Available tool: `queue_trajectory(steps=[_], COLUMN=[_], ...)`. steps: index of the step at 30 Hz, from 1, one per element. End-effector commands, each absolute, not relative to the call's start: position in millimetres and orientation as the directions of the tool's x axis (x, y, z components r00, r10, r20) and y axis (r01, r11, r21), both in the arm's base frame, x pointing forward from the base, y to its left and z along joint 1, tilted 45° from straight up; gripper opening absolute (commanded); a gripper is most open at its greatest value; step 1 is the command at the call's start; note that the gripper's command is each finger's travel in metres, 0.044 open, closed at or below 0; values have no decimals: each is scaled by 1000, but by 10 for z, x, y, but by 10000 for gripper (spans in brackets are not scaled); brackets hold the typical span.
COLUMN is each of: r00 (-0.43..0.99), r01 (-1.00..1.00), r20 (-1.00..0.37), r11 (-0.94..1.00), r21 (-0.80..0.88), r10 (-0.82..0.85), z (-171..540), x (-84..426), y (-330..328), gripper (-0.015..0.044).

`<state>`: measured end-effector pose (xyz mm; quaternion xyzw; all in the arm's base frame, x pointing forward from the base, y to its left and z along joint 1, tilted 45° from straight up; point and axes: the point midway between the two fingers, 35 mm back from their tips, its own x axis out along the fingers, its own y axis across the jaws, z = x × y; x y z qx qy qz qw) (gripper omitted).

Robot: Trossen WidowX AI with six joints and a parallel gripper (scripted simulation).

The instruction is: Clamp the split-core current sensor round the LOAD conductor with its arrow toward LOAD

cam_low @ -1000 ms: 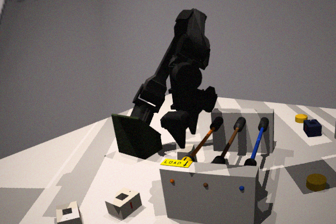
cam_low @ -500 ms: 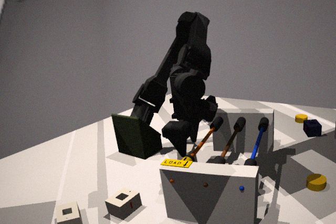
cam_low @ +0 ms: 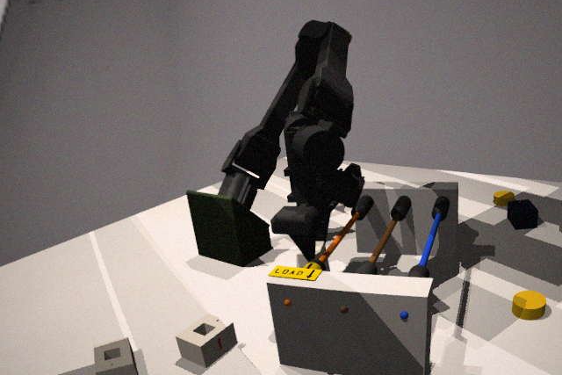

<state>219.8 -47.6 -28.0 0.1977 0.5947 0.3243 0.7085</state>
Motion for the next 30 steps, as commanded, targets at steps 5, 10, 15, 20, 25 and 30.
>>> queue_trajectory(steps=[5,10,15,20,25,30], r00=[82,82,81,80,79,78], r01=[-225,-225,-222,-220,-218,-217], r20=[-714,-715,-718,-720,-719,-717], r11=[711,712,715,716,716,713], r21=[666,665,663,662,663,666], r10=[695,694,691,690,690,693], z=[-278,-249,-105,79,280,498], x=[2198,2205,2226,2223,2192,2134], y=[-476,-516,-697,-901,-1094,-1274], gripper=[216,124,0,0,0,0])
